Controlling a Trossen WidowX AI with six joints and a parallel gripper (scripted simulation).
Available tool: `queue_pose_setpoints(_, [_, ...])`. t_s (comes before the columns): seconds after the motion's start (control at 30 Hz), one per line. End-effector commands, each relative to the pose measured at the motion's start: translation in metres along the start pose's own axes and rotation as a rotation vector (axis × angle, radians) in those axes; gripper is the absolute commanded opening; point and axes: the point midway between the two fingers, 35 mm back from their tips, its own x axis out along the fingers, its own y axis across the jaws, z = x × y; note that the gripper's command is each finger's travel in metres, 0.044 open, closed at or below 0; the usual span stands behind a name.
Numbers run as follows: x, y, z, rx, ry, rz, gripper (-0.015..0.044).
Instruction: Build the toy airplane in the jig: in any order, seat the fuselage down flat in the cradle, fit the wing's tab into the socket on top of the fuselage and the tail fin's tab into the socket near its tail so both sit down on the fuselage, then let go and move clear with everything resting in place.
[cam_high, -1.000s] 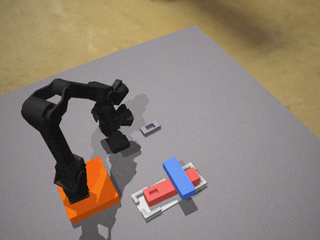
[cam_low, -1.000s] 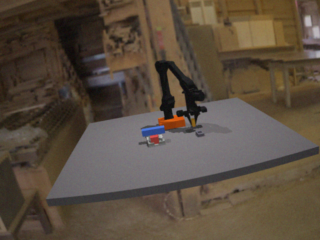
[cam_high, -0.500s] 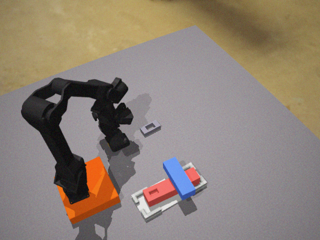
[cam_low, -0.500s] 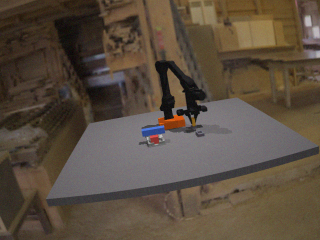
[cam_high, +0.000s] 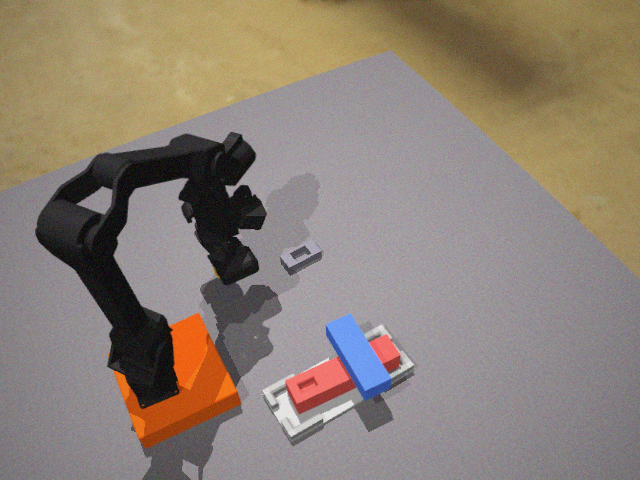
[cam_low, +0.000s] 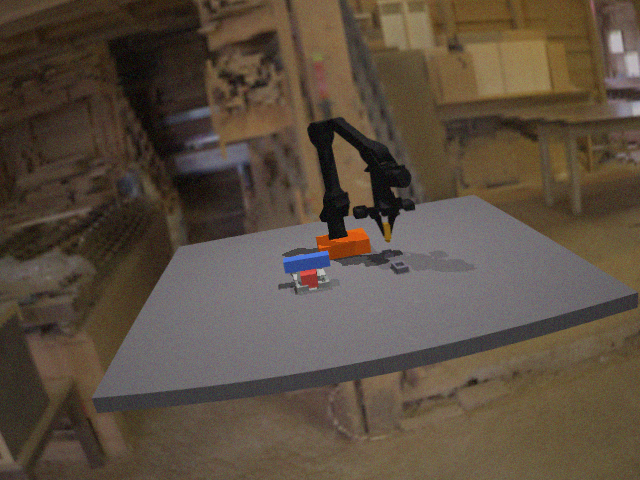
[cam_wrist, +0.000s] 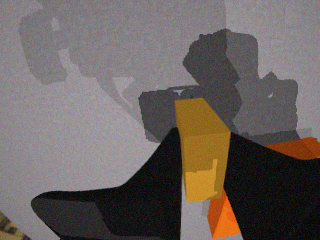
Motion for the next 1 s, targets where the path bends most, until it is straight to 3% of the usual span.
queue_pose_setpoints(0.0, [-0.017,0.000,0.001,0.002,-0.007,0.006,0.0000])
queue_pose_setpoints(0.7, [-0.083,-0.006,-0.006,0.019,-0.006,0.017,0.0000])
queue_pose_setpoints(0.97, [-0.084,-0.012,-0.002,0.023,-0.006,0.019,0.0000])
